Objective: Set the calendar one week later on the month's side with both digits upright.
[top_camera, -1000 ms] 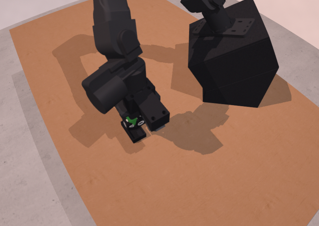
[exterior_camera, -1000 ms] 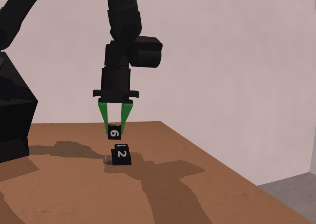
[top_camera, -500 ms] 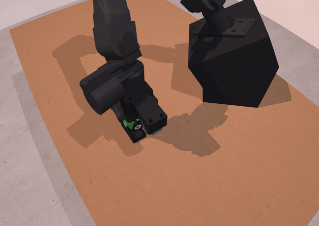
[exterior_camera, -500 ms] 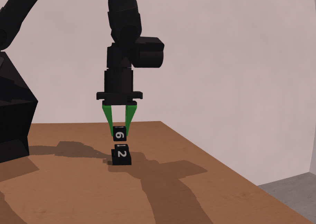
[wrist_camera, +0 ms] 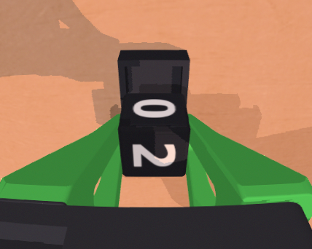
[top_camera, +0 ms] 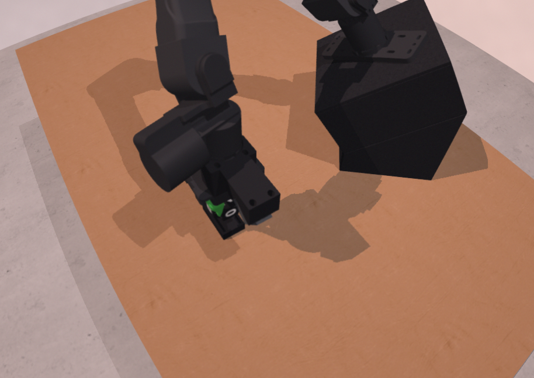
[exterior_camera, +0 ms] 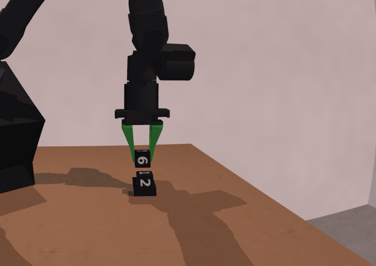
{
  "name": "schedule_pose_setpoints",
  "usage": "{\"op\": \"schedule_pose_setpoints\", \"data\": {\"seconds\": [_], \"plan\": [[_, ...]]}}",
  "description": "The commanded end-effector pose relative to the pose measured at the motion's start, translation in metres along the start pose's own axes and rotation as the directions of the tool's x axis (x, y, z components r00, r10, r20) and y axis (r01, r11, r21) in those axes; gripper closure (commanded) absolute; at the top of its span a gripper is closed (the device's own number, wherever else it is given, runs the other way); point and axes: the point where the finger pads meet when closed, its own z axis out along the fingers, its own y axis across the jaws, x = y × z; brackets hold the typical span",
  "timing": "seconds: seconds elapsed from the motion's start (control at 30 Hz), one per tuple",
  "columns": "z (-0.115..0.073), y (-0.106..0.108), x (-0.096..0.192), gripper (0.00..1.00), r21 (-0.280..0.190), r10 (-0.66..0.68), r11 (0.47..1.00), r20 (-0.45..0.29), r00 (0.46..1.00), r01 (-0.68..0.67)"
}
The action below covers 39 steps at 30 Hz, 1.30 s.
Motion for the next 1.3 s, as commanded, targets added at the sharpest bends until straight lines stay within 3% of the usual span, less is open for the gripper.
{"op": "schedule_pose_setpoints", "data": {"seconds": [0.0, 0.53, 1.27], "plan": [[-0.003, 0.002, -0.005, 0.74, 0.007, -0.011, 1.0, 0.02, 1.0, 0.011], [-0.002, 0.002, -0.005, 0.74, 0.007, -0.011, 1.0, 0.02, 1.0, 0.011], [0.013, 0.005, -0.005, 0.74, -0.006, -0.015, 1.0, 0.015, 1.0, 0.015]]}}
